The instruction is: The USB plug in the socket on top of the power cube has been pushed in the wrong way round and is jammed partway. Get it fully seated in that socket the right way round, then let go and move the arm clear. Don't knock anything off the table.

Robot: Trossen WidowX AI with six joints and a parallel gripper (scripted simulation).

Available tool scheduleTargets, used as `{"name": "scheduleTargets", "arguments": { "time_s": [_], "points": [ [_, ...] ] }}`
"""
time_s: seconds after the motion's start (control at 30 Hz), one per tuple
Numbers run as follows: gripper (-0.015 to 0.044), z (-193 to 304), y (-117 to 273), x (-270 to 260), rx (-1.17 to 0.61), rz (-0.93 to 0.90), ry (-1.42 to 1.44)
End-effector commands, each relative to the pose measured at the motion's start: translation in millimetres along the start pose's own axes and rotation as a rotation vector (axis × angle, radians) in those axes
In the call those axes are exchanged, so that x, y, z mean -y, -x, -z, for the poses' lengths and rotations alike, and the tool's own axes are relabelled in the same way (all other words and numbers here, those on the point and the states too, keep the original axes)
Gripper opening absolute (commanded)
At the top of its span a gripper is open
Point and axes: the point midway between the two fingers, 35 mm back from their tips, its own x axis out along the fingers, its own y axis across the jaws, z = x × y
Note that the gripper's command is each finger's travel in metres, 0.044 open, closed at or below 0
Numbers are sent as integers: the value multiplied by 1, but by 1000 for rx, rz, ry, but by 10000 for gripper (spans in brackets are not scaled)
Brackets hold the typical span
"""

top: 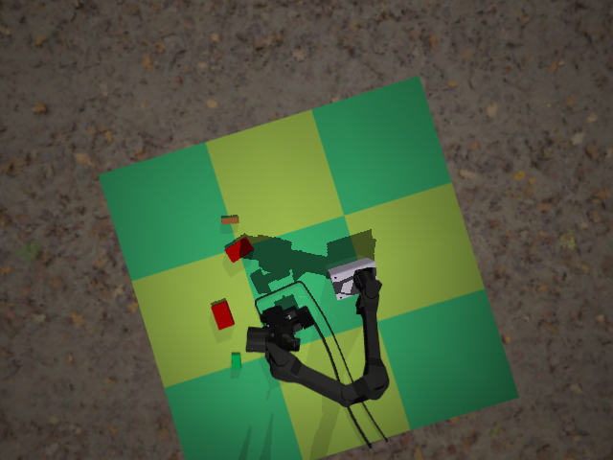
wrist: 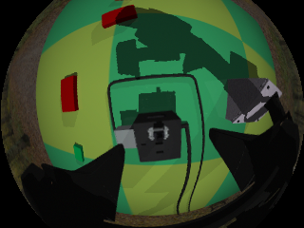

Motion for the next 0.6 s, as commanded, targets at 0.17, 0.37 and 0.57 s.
{"name": "scheduleTargets", "arguments": {
  "time_s": [0.17, 0.37, 0.57],
  "points": [
    [440, 10, -8, -7, -48, 23, -49],
    [440, 10, -12, -7, -48, 22, -49],
    [440, 11, -18, -7, -48, 22, -49]
  ]
}}
